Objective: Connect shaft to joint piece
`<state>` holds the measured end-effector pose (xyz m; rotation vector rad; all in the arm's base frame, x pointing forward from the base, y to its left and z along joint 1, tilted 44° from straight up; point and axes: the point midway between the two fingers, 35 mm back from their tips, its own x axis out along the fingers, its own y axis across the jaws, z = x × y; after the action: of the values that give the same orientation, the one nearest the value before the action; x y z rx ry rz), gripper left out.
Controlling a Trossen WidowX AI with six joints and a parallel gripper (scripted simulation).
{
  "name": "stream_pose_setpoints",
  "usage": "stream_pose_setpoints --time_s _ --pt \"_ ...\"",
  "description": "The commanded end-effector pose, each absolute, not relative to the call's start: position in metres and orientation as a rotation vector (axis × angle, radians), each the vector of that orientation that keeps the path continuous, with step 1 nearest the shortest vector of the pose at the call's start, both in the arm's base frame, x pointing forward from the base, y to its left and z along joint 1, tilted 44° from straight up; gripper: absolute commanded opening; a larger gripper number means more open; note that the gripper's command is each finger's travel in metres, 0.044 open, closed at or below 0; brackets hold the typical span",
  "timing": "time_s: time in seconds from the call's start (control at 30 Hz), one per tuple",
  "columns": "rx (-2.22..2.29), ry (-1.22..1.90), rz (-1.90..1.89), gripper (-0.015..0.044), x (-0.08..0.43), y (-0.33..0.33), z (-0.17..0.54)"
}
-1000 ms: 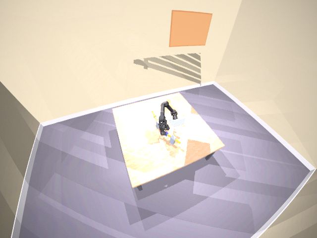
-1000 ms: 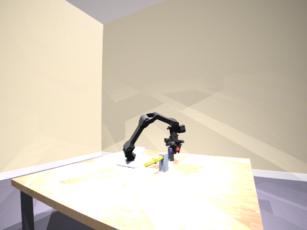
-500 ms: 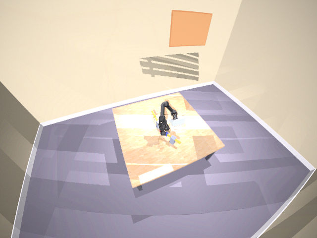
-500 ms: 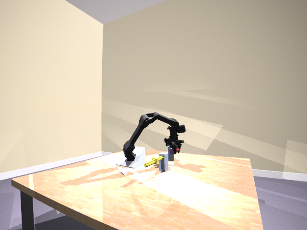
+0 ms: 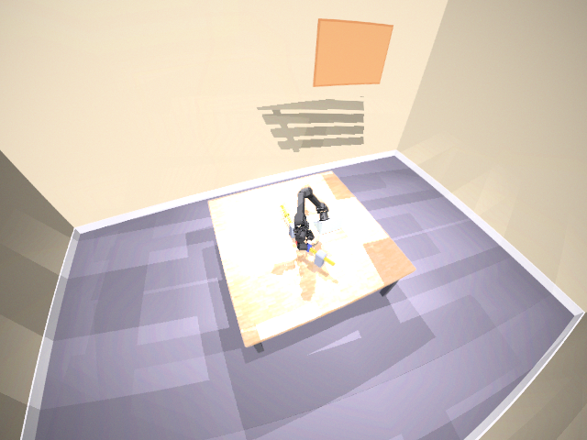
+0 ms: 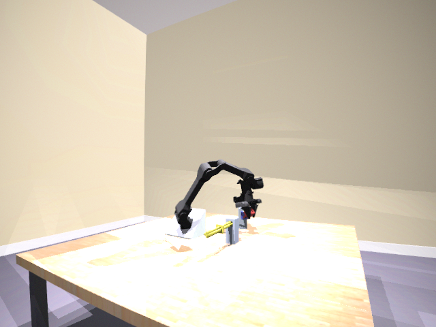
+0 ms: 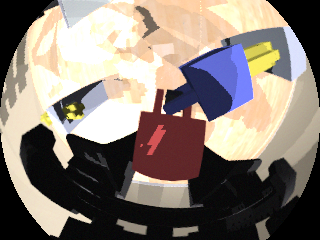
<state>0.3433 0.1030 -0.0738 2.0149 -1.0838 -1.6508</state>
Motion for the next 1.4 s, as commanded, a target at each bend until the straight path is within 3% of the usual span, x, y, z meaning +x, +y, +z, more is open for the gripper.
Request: stream_pose_setpoints --time_s 0.0,0.6,0.67,0.83,1.03,1.37 --pt "2.015 -1.081 -1.648 0.0182 0.3436 0.1029 -0.0740" --pt "2.015 -1.081 -1.648 0.0182 0.3436 0.1029 -0.0740" --pt "2.015 -1.084 -1.651 0.0147 0.3433 0.1030 -0.0738" --pt "2.015 -1.084 -1.651 0.0147 0.3433 0.1030 -0.0738" --pt "2.015 -1.084 -1.651 0.0000 0.3433 0.1030 -0.0738" --pt "2.022 -1.186 -1.676 0.0000 0.3431 0.0996 -0.0730"
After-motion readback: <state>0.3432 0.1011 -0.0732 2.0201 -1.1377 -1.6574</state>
